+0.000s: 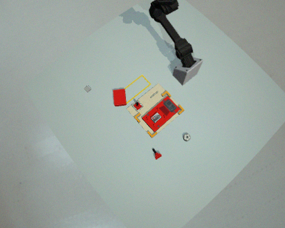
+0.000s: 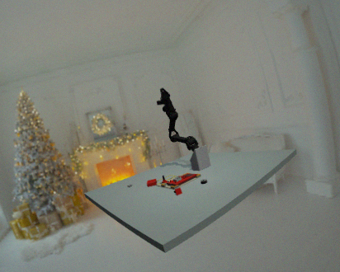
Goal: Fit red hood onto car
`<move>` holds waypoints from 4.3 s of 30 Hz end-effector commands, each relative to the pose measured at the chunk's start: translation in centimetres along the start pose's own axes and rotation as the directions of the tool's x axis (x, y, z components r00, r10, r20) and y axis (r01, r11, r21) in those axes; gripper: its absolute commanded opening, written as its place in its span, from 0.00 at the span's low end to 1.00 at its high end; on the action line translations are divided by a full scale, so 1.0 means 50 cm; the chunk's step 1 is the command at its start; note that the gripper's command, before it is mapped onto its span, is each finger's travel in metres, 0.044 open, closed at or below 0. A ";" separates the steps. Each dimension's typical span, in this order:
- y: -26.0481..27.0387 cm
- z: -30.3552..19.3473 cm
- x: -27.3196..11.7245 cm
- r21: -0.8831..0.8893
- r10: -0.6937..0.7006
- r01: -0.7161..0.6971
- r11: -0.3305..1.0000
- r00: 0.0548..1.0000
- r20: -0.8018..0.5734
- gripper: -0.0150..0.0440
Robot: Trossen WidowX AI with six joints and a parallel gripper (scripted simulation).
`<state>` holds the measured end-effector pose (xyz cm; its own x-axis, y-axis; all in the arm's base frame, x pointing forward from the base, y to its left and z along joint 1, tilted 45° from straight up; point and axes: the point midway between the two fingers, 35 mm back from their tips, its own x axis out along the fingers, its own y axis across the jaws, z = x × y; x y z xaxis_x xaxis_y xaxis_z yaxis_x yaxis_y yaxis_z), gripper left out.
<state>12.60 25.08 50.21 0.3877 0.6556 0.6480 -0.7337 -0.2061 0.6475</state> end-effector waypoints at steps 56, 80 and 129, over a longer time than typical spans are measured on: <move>-0.804 0.503 -0.548 -0.883 -0.729 -0.040 -0.468 -0.547 0.412 1.00; -0.734 0.592 -0.915 -0.963 -0.228 -0.208 0.172 -0.959 0.166 1.00; -0.746 0.603 -0.974 -0.963 -0.228 -0.208 0.172 -0.959 0.166 1.00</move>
<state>38.03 -20.83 6.98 -0.1061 -0.7019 -0.7043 -0.7403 0.5287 -0.4154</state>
